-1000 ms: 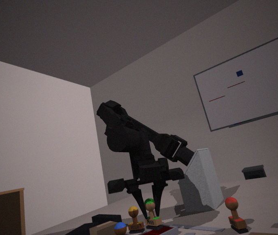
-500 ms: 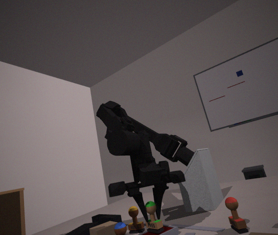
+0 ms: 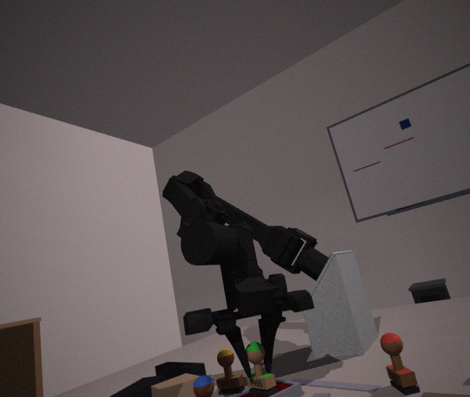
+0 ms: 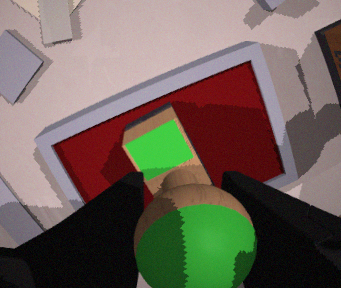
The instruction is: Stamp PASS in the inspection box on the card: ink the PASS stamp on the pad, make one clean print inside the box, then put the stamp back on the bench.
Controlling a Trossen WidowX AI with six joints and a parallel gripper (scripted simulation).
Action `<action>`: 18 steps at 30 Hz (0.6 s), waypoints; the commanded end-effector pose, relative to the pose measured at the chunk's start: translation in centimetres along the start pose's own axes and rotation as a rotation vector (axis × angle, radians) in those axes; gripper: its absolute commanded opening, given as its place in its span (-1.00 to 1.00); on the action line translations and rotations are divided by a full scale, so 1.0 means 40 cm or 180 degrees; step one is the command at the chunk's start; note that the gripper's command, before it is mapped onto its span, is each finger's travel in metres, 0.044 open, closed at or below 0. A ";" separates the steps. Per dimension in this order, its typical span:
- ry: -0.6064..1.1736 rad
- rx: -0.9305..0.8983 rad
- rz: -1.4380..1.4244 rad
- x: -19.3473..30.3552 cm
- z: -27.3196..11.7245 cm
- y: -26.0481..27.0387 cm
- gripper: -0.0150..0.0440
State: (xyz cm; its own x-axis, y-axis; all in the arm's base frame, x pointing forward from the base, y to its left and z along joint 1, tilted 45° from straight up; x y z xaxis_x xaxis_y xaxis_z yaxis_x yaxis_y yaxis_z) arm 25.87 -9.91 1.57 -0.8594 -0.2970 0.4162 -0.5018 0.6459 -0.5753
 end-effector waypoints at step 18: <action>0.0011 0.0007 -0.0010 0.002 0.007 -0.001 -0.49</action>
State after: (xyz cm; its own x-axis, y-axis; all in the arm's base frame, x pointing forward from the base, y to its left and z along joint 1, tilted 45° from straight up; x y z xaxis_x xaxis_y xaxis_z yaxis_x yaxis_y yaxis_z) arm 25.83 -9.98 1.44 -0.8577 -0.2992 0.4181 -0.5048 0.6447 -0.5740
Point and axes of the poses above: the point midway between the two fingers, 35 mm back from their tips, its own z axis out along the fingers, its own y axis across the jaws, x = y × z, the point moved 5 cm from there along -z, back along the fingers, and after that the axes turned 5 degrees about z, right-handed, at the moved point
